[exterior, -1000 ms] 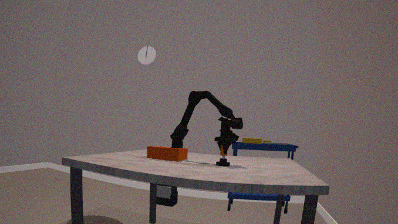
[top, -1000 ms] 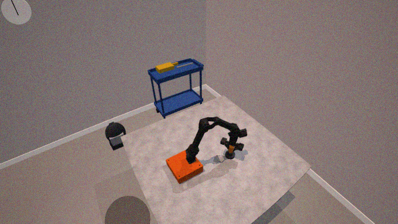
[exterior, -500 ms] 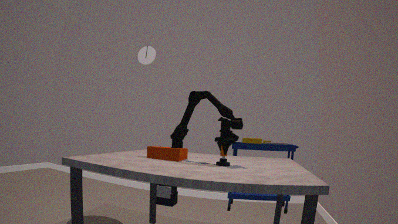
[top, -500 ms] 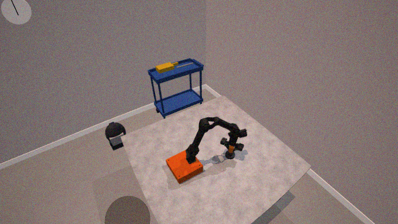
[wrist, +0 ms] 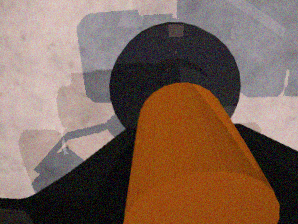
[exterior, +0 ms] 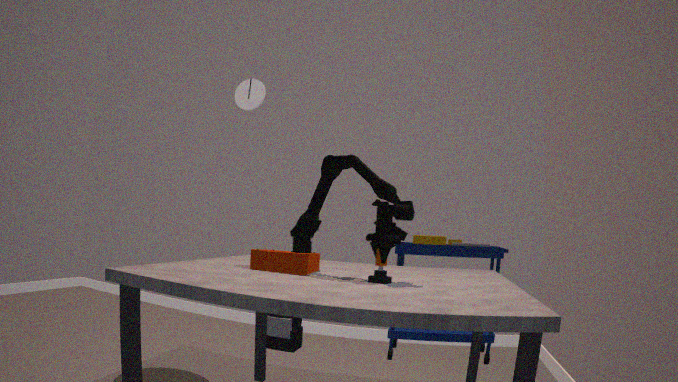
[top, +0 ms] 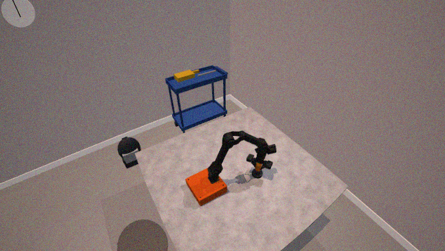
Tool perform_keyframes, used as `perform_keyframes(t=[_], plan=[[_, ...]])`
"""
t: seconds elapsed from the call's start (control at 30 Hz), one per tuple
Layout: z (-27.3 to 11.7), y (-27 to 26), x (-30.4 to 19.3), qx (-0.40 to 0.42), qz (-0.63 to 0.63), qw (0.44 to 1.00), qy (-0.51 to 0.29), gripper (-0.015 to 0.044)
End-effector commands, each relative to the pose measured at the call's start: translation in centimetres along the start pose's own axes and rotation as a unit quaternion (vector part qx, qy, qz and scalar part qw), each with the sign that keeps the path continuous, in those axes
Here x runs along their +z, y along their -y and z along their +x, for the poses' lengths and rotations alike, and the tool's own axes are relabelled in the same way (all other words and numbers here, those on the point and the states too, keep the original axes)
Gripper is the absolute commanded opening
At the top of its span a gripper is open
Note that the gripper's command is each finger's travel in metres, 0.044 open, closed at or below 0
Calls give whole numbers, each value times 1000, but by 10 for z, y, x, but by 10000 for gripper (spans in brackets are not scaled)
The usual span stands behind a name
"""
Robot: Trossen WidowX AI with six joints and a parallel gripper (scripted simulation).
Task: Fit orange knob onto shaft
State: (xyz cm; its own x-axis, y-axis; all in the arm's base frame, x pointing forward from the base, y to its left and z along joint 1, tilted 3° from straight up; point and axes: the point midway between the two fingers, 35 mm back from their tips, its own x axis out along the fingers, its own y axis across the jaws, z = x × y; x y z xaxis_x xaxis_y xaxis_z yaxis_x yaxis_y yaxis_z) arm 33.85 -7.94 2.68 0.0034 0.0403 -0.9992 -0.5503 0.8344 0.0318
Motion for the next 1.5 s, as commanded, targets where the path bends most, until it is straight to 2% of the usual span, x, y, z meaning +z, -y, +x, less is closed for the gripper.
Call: perform_keyframes(t=[0.0,0.13,1.3,1.47], plan=[[-3,2,1,-3,36,999,0,0],[-3,2,1,-3,98,995,1,0],[-3,1,1,-3,98,995,1,0],[-3,1,1,-3,160,987,1,0]])
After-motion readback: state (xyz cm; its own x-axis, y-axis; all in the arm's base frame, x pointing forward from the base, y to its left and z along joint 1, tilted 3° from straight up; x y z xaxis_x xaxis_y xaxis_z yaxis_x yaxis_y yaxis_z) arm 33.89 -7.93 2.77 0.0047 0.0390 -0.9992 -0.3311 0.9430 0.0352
